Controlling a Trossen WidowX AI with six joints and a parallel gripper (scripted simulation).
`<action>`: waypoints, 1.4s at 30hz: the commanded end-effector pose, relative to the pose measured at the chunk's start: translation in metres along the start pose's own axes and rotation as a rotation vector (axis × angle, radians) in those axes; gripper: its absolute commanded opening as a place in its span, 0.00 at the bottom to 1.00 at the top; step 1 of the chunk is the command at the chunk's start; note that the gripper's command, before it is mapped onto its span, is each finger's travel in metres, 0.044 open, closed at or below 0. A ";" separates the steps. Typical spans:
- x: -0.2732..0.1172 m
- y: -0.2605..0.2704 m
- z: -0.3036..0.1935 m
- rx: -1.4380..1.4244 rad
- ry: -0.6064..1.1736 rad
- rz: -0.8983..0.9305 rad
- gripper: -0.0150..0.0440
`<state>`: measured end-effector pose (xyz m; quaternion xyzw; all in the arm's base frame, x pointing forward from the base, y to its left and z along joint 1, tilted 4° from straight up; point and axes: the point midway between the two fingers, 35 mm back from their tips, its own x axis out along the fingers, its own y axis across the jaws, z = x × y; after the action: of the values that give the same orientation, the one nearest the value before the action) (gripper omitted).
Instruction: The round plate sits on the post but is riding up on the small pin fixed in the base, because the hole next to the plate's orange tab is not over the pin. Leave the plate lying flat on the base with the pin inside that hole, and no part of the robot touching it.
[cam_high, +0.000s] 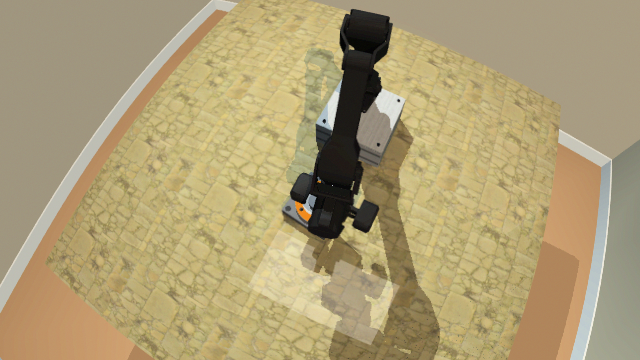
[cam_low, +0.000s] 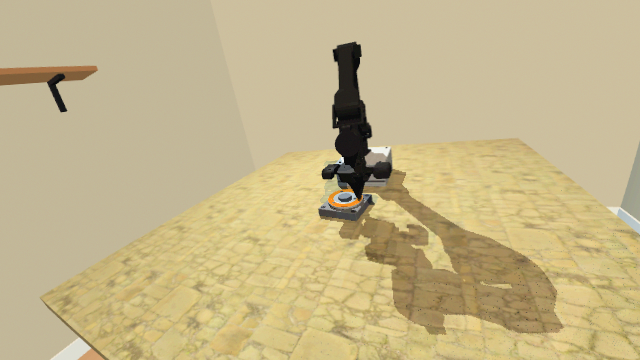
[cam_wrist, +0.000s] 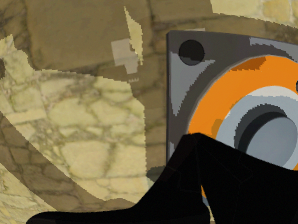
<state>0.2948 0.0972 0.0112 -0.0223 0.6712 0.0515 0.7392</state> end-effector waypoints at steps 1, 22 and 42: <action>0.000 0.001 -0.007 0.005 0.004 0.000 0.25; -0.001 -0.001 -0.029 0.005 0.006 0.000 0.25; -0.004 -0.013 -0.051 0.005 0.008 -0.001 0.25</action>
<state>0.2495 0.0836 0.0091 -0.0187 0.6747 0.0492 0.7363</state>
